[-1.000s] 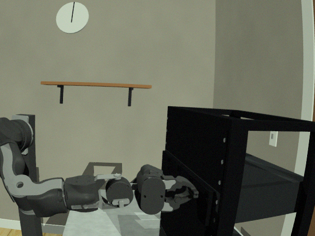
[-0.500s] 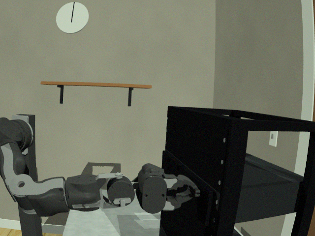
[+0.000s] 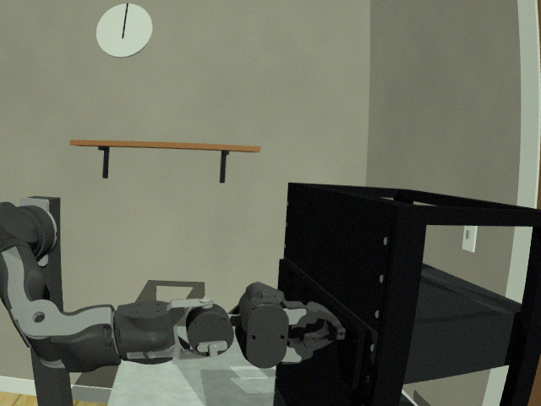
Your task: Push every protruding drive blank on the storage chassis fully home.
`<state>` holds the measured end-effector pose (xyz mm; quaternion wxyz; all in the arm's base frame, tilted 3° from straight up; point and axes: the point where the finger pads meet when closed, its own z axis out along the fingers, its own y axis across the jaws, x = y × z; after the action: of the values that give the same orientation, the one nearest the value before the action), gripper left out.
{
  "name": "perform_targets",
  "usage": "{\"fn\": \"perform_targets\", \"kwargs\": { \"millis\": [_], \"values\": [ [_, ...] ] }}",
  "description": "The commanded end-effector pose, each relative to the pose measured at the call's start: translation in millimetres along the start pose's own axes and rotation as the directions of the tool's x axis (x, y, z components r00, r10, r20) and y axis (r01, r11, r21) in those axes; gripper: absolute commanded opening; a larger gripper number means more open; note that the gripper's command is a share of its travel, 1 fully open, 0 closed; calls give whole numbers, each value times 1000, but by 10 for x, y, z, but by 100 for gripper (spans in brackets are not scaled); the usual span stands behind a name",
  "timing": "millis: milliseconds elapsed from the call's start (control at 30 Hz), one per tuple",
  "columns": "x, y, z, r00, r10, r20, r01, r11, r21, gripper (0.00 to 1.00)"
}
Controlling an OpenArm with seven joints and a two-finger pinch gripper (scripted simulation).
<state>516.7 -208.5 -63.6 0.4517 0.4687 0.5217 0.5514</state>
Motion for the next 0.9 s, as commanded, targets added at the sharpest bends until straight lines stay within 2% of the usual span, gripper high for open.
{"fn": "perform_targets", "kwargs": {
  "millis": [0,867],
  "values": [
    [7,29,5,1000,-3,-3,3,1000,-7,0],
    [0,36,47,1000,-3,-2,3,1000,-6,0]
  ]
}}
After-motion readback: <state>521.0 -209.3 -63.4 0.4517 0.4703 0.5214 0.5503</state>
